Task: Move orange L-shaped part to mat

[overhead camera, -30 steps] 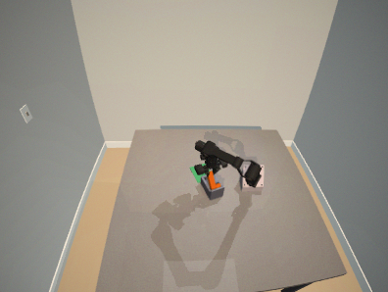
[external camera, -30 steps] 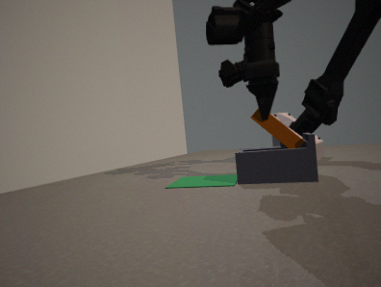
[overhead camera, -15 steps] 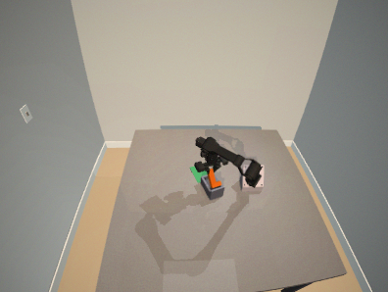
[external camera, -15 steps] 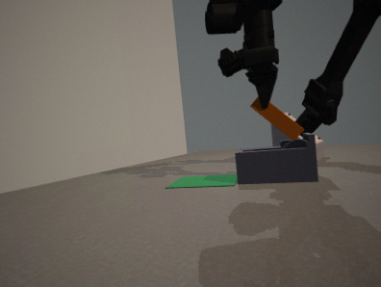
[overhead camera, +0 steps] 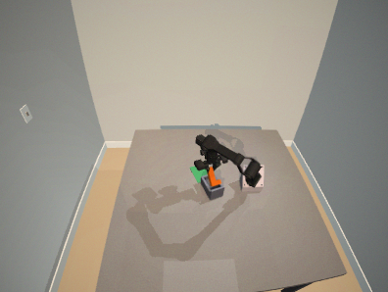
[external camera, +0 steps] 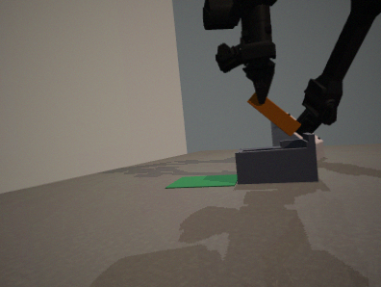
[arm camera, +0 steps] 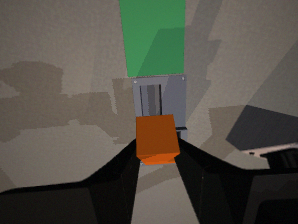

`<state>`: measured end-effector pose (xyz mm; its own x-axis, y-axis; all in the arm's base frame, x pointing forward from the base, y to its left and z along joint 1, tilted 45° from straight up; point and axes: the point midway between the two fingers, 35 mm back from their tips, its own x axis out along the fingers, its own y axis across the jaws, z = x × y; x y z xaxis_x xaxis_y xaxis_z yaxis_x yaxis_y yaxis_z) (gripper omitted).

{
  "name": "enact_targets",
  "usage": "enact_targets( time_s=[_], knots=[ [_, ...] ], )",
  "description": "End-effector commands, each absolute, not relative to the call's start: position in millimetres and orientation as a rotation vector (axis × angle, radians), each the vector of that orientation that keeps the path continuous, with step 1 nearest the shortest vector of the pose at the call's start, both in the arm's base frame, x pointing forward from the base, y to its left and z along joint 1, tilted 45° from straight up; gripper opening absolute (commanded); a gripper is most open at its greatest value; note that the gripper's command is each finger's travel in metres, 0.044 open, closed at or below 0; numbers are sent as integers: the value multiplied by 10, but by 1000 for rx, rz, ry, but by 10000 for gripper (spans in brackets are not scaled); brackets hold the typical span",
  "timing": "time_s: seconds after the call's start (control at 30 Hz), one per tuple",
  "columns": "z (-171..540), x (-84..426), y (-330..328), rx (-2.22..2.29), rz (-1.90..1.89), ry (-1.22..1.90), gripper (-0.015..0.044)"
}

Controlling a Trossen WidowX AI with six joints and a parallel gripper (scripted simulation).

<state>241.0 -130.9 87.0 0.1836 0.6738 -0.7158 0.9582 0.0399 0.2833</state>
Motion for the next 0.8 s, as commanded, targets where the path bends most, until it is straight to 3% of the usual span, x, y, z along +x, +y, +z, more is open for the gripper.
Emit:
enact_targets(
  time_s=[0.0, 0.77],
  knots=[
    [776, 2426, -1398, 1697, -475, 1562, 0],
    [114, 2572, -2130, 1693, -477, 1559, 0]
  ],
)
